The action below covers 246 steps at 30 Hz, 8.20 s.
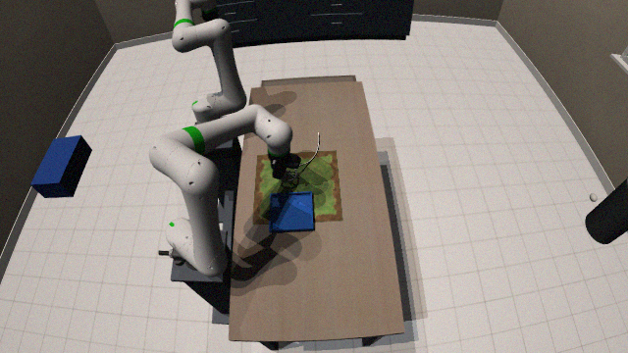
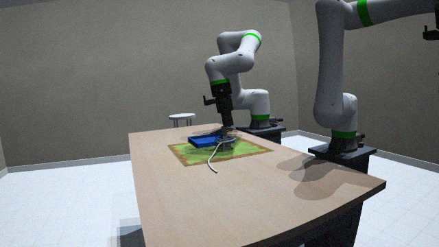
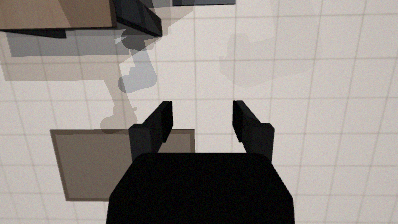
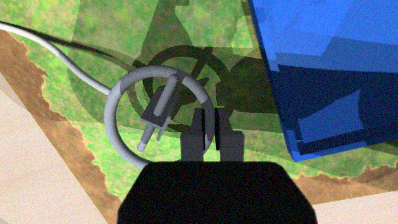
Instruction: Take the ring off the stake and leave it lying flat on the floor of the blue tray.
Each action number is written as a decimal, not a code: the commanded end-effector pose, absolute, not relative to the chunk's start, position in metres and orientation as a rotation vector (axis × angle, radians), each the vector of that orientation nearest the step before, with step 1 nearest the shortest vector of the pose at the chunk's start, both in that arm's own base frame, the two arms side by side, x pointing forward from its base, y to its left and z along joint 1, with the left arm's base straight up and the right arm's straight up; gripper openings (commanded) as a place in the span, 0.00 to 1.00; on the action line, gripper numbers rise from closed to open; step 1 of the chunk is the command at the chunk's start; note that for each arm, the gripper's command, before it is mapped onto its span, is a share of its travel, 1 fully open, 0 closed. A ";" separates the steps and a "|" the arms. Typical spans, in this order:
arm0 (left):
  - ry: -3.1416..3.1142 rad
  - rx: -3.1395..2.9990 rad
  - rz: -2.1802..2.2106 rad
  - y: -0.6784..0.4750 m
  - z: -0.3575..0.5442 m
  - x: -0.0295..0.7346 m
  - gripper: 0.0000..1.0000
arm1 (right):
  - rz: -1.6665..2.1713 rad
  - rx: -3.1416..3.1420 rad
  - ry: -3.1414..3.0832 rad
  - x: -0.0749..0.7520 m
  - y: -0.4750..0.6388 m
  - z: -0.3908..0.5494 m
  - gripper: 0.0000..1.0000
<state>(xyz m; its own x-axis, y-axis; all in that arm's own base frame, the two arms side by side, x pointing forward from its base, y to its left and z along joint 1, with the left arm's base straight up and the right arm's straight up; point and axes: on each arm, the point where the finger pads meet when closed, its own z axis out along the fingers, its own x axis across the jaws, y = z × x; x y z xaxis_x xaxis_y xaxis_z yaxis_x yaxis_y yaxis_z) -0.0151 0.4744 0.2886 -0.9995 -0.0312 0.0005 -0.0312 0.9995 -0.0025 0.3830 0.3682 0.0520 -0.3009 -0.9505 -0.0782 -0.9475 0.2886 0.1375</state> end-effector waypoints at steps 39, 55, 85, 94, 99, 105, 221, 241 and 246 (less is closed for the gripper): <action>-3.141 0.049 0.000 0.475 0.290 -0.015 1.00 | -0.180 1.854 -2.515 0.392 0.360 0.066 0.00; -3.141 0.049 0.000 0.475 0.290 -0.015 1.00 | -0.002 1.865 -2.530 0.390 0.361 0.069 0.00; -3.141 0.049 0.000 0.475 0.290 -0.015 1.00 | -0.003 1.865 -2.530 0.390 0.361 0.089 0.00; -3.141 0.049 0.000 0.475 0.290 -0.015 1.00 | -0.003 1.865 -2.530 0.391 0.359 0.089 0.00; -3.141 0.049 0.000 0.475 0.290 -0.015 1.00 | -0.003 1.865 -2.530 0.392 0.342 0.088 0.00; -3.141 0.049 0.000 0.475 0.290 -0.015 1.00 | -0.003 1.865 -2.530 0.395 0.293 0.084 0.00; -3.141 0.049 0.000 0.475 0.290 -0.015 1.00 | -0.002 1.865 -2.530 0.401 0.179 0.029 0.00; -3.141 0.049 0.000 0.475 0.290 -0.015 1.00 | -0.002 1.865 -2.530 0.401 0.179 0.028 0.00; -3.141 0.049 0.000 0.475 0.290 -0.015 1.00 | -0.002 1.865 -2.530 0.401 0.179 0.028 0.00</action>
<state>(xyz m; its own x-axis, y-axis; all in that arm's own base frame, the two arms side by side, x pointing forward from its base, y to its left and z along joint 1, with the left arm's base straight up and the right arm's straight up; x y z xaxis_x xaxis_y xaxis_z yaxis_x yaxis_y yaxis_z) -0.0151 0.4744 0.2886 -0.9995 -0.0312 0.0005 -0.0312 0.9995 -0.0025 0.4009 0.1790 0.0274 -0.2963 -0.9551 -0.0007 -0.9551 0.2963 0.0019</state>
